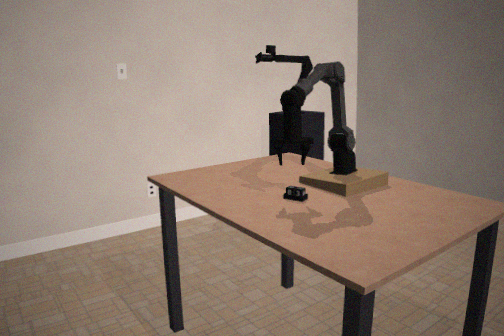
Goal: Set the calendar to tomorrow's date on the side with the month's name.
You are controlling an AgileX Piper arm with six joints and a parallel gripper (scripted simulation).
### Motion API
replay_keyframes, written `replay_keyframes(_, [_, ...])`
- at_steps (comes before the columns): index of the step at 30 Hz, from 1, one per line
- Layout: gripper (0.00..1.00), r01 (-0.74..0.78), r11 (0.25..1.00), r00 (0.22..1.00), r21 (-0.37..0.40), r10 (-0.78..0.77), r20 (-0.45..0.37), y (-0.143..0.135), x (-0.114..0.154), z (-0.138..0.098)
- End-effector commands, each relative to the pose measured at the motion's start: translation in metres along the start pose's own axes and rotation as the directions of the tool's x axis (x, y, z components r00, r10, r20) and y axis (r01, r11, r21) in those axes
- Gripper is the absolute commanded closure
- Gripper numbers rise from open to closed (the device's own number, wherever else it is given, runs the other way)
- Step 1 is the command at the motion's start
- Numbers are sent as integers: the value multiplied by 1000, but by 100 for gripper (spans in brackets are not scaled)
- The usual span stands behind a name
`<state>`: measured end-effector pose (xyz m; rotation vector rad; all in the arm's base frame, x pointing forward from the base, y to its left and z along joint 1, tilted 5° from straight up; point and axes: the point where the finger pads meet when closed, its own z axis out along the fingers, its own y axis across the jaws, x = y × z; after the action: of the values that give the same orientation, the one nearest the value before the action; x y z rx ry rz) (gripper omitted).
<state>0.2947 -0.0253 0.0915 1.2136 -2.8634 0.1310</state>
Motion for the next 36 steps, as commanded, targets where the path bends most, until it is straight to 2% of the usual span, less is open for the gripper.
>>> replay_keyframes(1, [0, 115, 993, 993, -7, -115, 7, 0, 0, 3])
replay_keyframes(3, [0, 267, 964, 964, -6, -267, 8, 0, 0, 7])
replay_keyframes(4, [0, 270, 963, 963, -6, -270, 8, 0, 0, 7])
replay_keyframes(5, [0, 344, 939, 939, -5, -344, 8, 0, 0, 9])
replay_keyframes(7, [0, 344, 939, 939, -5, -344, 8, 0, 0, 9])
replay_keyframes(11, [0, 590, 807, 807, -3, -590, 9, 1, 0, 15])
replay_keyframes(14, [0, 709, 705, 705, -1, -709, 10, 1, 0, 18])
replay_keyframes(19, [0, 798, 603, 603, 2, -798, 9, 1, -1, 21])
replay_keyframes(25, [0, 807, 590, 590, 2, -807, 9, 1, -1, 21])
replay_keyframes(26, [39, 807, 590, 590, 2, -807, 9, 1, -1, 21])
replay_keyframes(36, [39, 807, 590, 590, 2, -807, 9, 1, -1, 21])
